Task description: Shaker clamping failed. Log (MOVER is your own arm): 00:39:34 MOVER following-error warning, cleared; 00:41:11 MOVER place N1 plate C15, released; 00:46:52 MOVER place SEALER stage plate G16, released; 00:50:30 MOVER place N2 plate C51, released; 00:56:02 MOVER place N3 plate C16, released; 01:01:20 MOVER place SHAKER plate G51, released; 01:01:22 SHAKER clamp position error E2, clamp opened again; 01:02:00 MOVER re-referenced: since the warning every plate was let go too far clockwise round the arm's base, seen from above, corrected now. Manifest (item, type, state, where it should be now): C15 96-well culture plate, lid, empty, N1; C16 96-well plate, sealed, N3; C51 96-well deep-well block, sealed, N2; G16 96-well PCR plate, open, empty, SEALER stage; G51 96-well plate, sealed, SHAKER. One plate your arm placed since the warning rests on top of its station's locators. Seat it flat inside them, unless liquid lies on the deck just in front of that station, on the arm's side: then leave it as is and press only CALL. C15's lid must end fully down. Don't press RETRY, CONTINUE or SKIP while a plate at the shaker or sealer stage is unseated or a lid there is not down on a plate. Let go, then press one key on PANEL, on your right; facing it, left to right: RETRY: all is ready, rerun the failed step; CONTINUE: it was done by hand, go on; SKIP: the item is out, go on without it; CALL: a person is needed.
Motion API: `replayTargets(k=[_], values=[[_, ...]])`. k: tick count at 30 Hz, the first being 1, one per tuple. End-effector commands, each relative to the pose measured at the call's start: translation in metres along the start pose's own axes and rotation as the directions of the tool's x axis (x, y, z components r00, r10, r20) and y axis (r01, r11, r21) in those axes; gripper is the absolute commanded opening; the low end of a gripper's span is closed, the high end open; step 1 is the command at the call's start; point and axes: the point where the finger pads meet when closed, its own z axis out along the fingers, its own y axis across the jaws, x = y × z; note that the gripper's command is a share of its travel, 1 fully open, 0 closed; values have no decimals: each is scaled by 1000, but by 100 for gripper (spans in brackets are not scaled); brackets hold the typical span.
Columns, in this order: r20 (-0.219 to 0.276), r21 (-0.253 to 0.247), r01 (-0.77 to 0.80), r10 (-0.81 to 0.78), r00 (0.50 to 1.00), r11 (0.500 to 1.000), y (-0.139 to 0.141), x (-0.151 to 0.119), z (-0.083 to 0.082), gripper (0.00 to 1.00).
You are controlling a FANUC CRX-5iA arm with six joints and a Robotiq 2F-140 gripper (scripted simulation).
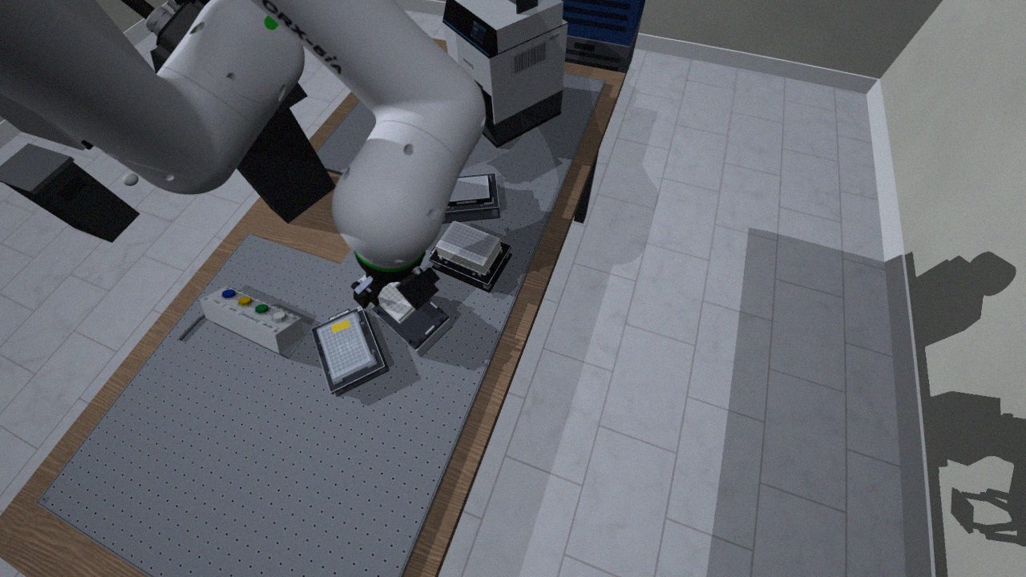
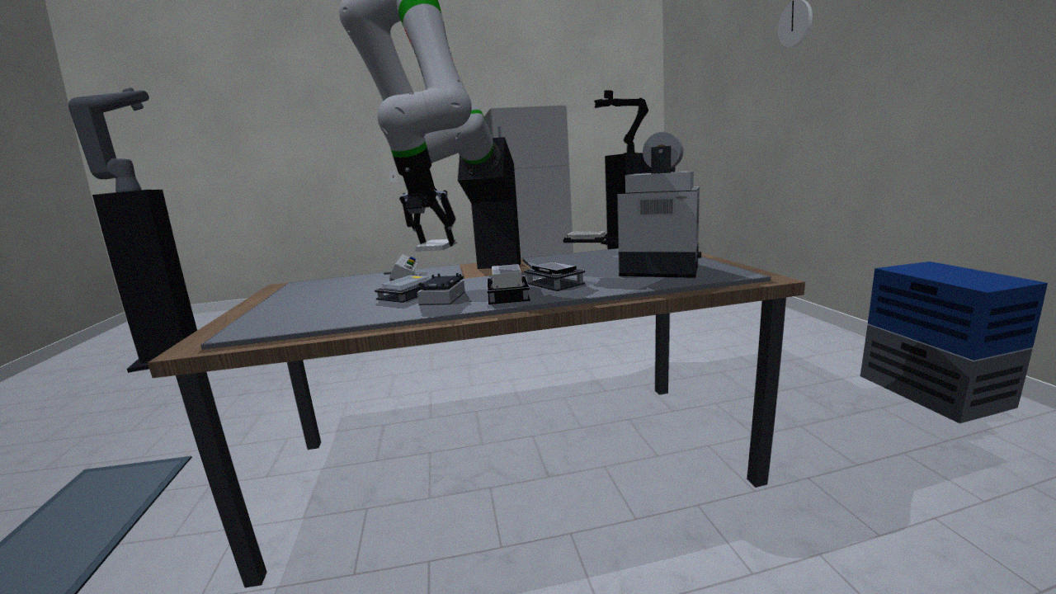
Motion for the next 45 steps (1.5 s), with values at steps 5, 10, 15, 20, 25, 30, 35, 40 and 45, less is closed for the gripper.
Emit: replayTargets(k=[5, 10, 15, 20, 25, 30, 35, 40, 45], values=[[-1, 0, 0, 0, 1000, 1000, 0, 1, 1, 10], [-1, 0, 0, 0, 1000, 1000, 0, 2, 2, 10], [-1, 0, 0, 0, 1000, 1000, 0, 3, 4, 10], [-1, 0, 0, 0, 1000, 1000, 0, 3, 5, 10], [-1, 0, 0, 0, 1000, 1000, 0, 4, 6, 10], [-1, 0, 0, 0, 1000, 1000, 0, 5, 8, 10], [-1, 0, 0, 0, 1000, 1000, 0, 5, 9, 10], [-1, 0, 0, 0, 1000, 1000, 0, 6, 10, 10], [-1, 0, 0, 0, 1000, 1000, 0, 7, 12, 10]])
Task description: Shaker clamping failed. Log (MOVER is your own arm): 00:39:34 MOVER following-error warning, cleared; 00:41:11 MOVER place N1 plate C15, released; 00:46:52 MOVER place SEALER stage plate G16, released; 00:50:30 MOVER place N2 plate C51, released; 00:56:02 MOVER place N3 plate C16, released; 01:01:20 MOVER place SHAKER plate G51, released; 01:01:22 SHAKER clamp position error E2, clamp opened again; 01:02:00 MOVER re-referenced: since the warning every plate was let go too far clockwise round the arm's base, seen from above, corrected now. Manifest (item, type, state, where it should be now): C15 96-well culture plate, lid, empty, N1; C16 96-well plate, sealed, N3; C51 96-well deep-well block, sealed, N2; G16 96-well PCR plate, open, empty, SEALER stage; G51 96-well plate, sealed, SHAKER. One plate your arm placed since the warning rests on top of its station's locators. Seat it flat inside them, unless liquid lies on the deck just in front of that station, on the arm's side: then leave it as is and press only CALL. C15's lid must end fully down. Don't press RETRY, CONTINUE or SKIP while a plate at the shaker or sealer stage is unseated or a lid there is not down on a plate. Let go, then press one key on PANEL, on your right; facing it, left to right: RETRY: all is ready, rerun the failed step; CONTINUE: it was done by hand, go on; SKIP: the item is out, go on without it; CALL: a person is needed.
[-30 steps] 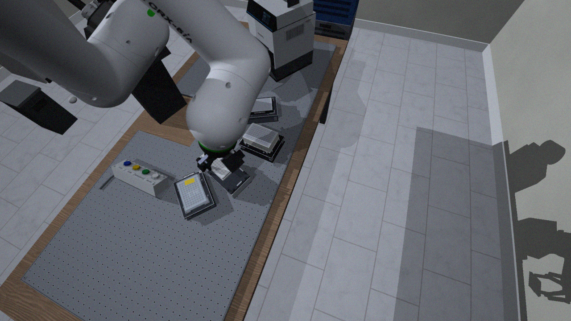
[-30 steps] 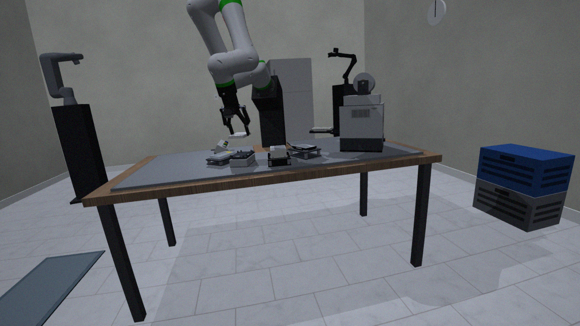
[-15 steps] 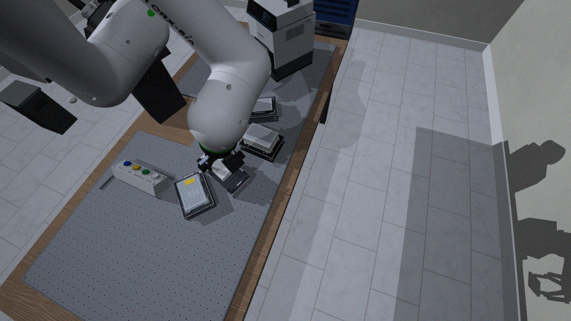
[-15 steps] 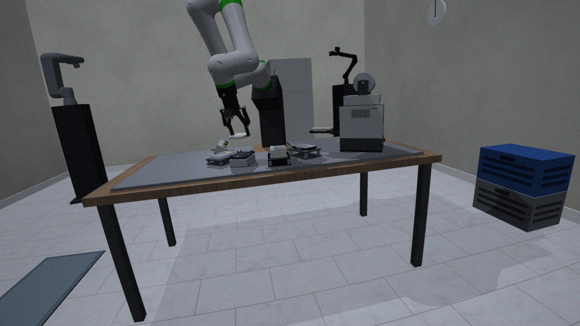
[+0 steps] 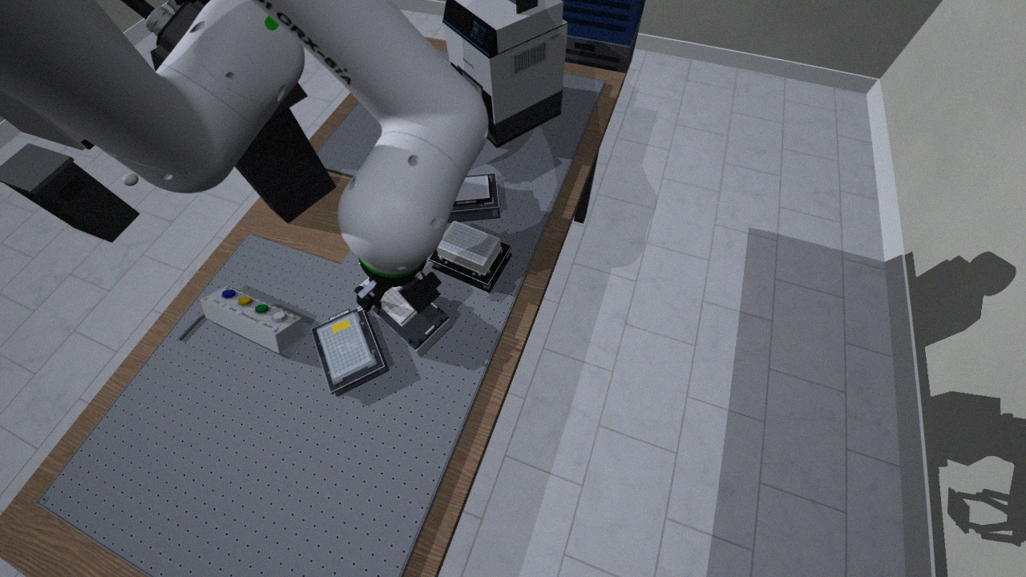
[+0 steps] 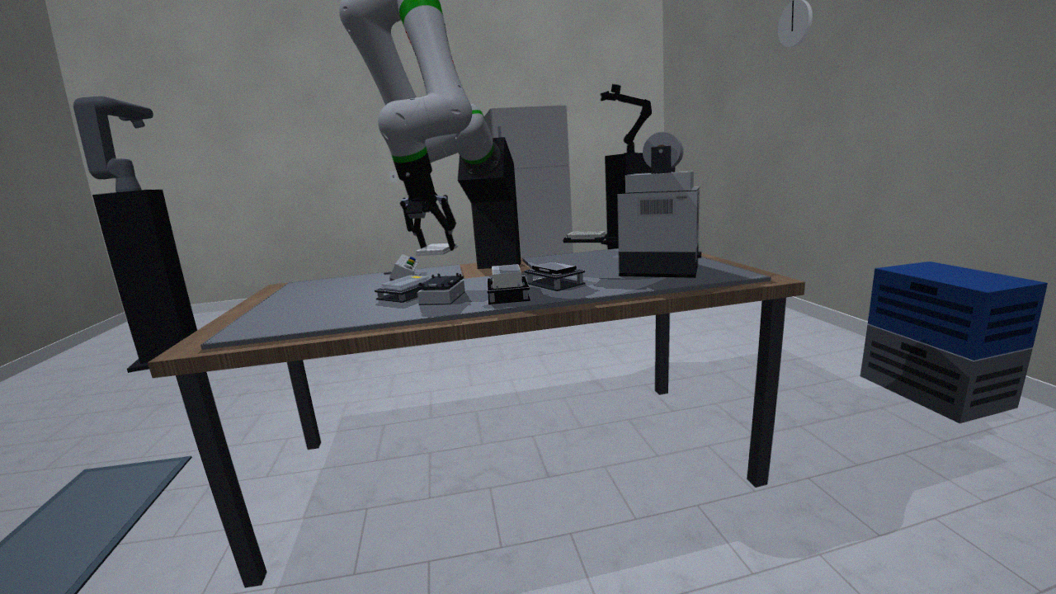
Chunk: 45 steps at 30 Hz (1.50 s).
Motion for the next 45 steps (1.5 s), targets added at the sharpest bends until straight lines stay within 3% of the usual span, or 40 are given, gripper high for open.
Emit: replayTargets(k=[1, 45], values=[[-1, 0, 0, 0, 1000, 1000, 0, 1, 0, 10], [-1, 0, 0, 0, 1000, 1000, 0, 6, 12, 10]])
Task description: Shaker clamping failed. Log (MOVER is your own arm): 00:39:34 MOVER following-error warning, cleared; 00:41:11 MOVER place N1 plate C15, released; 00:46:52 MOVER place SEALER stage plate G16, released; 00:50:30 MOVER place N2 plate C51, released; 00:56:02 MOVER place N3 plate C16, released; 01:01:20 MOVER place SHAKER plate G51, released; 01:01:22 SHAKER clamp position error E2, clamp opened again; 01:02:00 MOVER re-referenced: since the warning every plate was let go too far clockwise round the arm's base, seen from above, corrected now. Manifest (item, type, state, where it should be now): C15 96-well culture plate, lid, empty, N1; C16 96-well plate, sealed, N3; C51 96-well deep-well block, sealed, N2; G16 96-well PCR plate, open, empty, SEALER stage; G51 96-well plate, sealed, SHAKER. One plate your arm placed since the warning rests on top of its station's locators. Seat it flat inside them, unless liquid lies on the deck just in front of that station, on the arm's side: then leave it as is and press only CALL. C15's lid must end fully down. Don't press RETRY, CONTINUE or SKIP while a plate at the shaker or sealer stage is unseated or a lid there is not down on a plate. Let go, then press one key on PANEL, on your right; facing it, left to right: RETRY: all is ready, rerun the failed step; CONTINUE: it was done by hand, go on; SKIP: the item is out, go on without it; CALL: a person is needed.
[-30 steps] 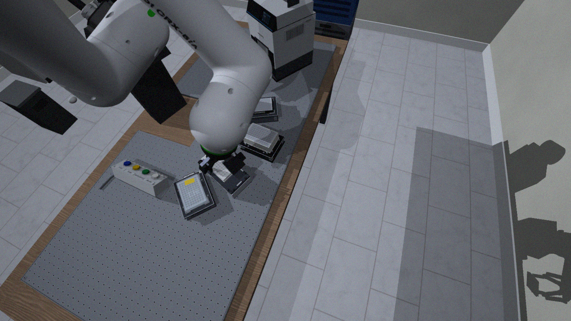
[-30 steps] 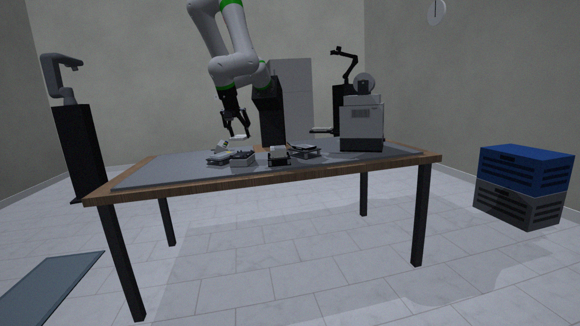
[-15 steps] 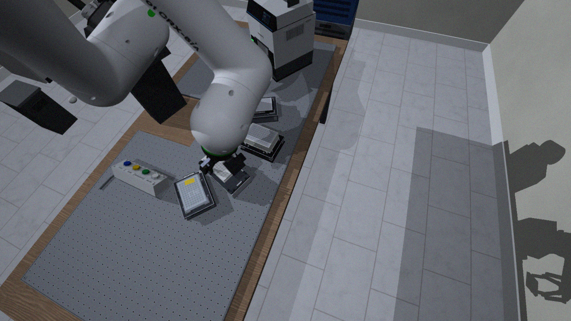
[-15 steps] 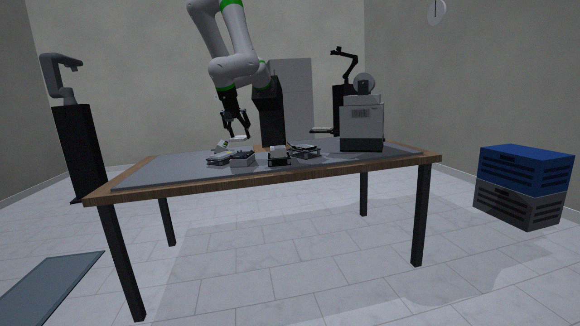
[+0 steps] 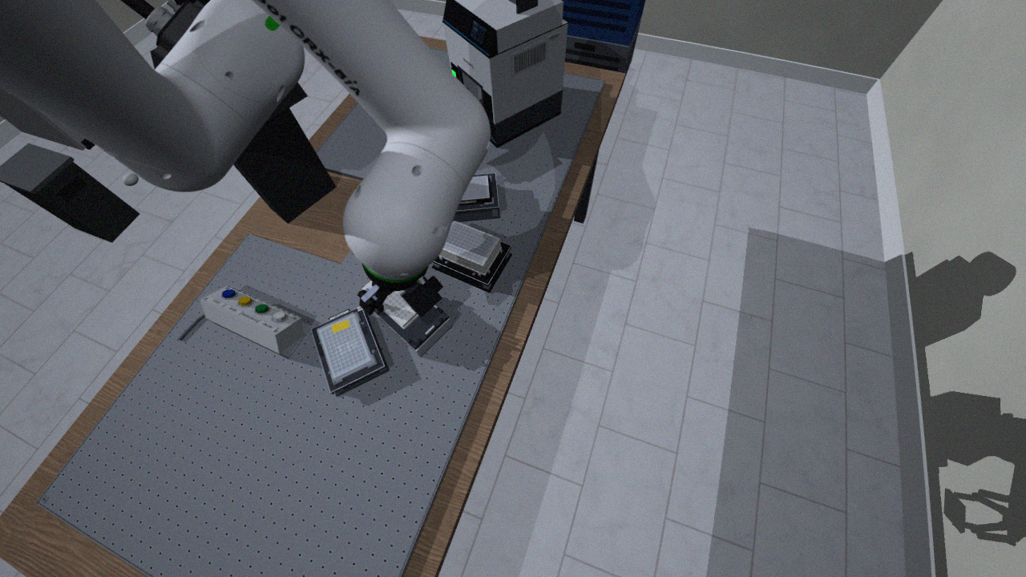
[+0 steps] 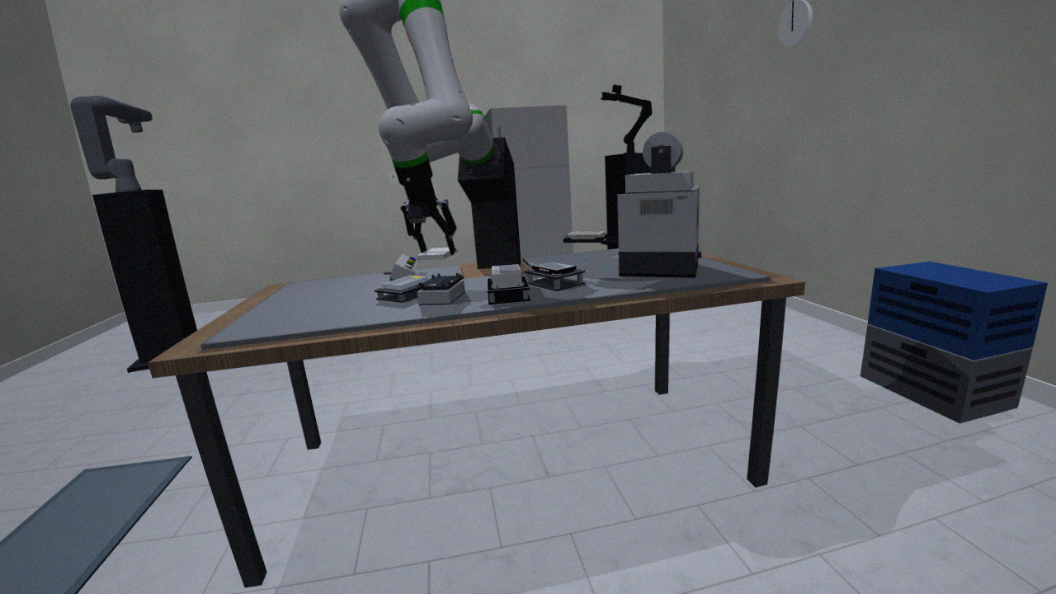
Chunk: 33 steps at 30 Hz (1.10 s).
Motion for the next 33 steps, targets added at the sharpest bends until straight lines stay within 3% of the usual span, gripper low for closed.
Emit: replayTargets(k=[1, 33], values=[[-1, 0, 0, 0, 1000, 1000, 0, 1, 0, 10], [-1, 0, 0, 0, 1000, 1000, 0, 5, 9, 10]])
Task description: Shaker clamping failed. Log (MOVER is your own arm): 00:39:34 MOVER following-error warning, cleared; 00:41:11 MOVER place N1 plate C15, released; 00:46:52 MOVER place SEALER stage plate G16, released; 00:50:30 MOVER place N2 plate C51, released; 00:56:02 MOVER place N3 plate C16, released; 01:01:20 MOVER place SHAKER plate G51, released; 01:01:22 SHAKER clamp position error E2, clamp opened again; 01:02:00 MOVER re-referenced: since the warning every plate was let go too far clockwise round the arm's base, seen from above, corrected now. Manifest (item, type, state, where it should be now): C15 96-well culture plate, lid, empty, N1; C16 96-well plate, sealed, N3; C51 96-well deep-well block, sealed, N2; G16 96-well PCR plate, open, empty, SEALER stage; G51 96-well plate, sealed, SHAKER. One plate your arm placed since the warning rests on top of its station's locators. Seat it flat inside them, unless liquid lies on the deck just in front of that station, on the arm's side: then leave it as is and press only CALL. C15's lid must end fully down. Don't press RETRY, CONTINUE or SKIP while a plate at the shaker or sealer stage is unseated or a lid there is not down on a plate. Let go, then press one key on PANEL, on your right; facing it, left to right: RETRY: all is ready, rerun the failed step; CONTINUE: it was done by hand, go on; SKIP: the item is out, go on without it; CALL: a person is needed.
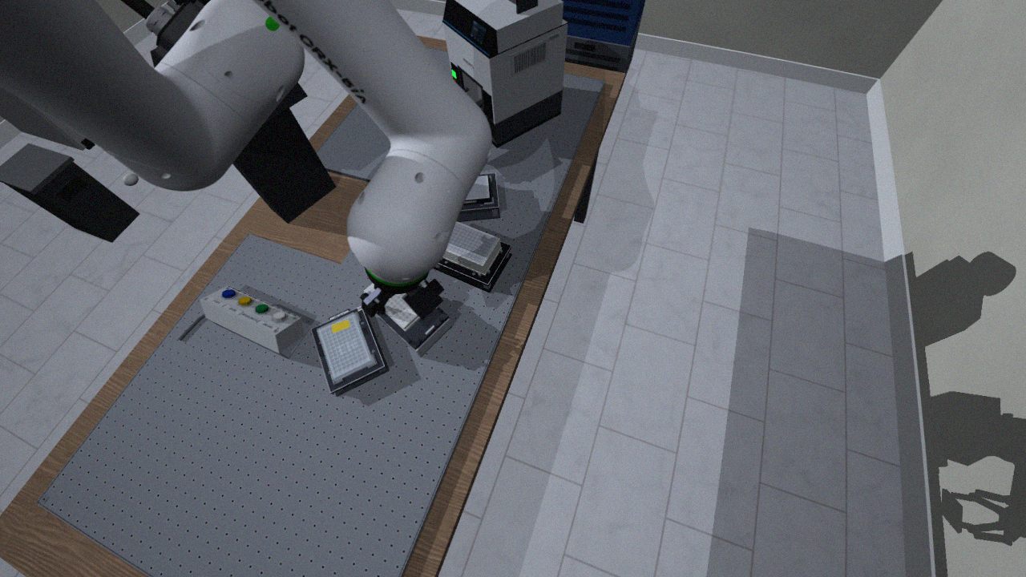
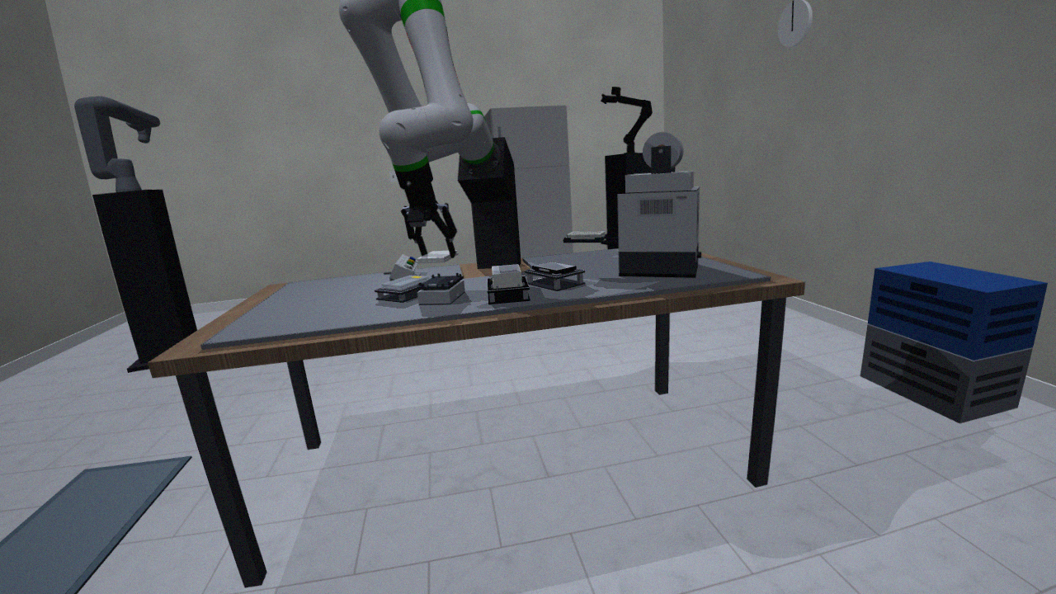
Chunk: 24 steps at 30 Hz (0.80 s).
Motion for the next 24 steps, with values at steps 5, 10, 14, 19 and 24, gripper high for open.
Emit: replayTargets(k=[5, 10, 14, 19, 24], values=[[-1, 0, 0, 0, 1000, 1000, 0, 1, 2, 10], [-1, 0, 0, 0, 1000, 1000, 0, 2, 3, 10], [-1, 0, 0, 0, 1000, 1000, 0, 2, 4, 10], [-1, 0, 0, 0, 1000, 1000, 0, 3, 5, 10], [-1, 0, 0, 0, 1000, 1000, 0, 4, 7, 10]])
